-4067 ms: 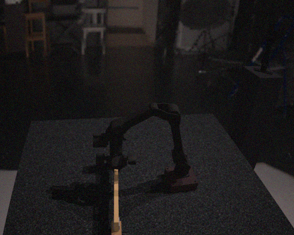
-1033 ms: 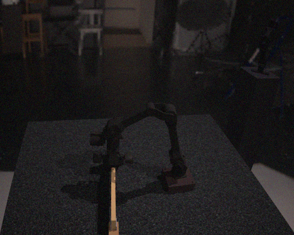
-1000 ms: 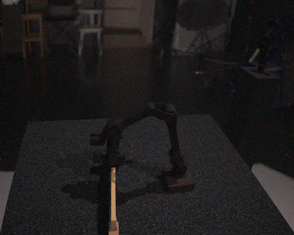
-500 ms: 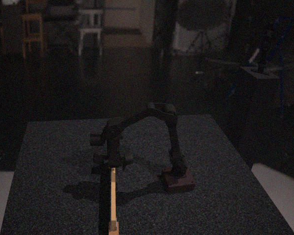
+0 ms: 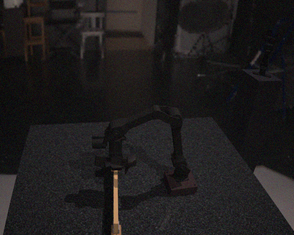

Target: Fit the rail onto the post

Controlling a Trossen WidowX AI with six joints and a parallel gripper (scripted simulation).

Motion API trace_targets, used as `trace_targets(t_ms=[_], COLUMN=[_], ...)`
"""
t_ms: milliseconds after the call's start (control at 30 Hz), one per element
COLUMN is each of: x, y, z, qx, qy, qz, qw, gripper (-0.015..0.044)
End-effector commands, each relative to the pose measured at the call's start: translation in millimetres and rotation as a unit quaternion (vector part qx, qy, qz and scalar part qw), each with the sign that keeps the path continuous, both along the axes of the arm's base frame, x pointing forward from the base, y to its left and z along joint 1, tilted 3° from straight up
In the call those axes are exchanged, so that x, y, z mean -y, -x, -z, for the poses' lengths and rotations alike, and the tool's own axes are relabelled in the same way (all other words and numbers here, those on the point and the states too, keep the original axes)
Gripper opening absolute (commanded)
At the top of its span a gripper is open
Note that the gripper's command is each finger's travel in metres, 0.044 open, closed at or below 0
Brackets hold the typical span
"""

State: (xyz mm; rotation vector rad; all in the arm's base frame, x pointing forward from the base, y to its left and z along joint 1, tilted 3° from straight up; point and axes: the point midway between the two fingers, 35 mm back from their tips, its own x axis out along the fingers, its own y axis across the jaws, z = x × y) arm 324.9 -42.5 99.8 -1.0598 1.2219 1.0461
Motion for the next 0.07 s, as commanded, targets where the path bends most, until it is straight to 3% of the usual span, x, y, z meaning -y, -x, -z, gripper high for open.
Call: trace_targets(t_ms=[0,33], x=[0.2,0.2], y=[0.4,0.4], z=[-0.4,-0.4], qx=[-0.001,-0.001], qy=[0.001,0.001], qz=[0.003,0.003], qw=[1.0,1.0], gripper=[0.044,0.044])
